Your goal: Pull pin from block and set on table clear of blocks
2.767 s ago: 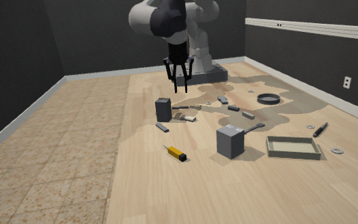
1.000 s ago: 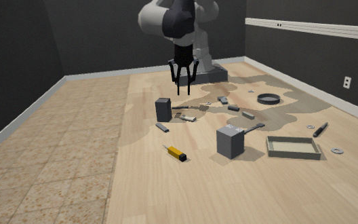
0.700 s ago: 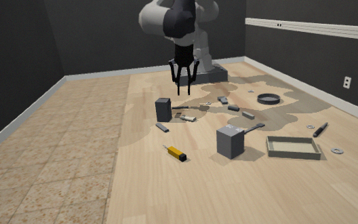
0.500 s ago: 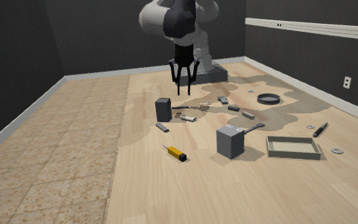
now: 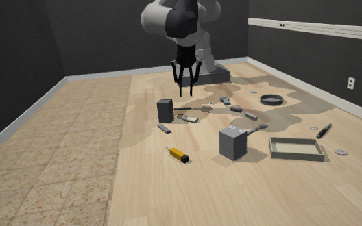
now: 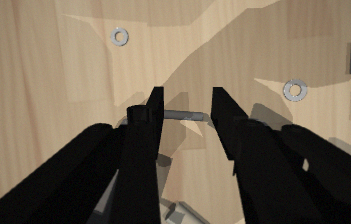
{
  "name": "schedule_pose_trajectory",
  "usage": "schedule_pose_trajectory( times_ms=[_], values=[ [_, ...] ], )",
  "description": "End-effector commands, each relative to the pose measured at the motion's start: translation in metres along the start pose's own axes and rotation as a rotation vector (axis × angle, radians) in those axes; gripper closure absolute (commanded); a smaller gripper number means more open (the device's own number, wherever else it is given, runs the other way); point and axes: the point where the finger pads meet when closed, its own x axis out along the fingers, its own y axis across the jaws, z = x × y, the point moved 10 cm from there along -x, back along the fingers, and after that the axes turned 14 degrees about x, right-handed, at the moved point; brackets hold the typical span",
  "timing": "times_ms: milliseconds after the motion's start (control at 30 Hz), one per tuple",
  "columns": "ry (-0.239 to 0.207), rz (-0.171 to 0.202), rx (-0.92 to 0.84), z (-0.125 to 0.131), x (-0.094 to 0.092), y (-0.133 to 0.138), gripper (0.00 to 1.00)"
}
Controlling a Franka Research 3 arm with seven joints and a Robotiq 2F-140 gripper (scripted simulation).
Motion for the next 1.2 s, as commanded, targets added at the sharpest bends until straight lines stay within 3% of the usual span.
schedule_pose_trajectory(
  times_ms=[0, 1167],
  values=[
    [-0.004, -0.002, -0.010, 0.000, -0.001, 0.000, 0.66],
    [0.004, 0.017, -0.040, 0.014, -0.007, -0.003, 0.66]
  ],
)
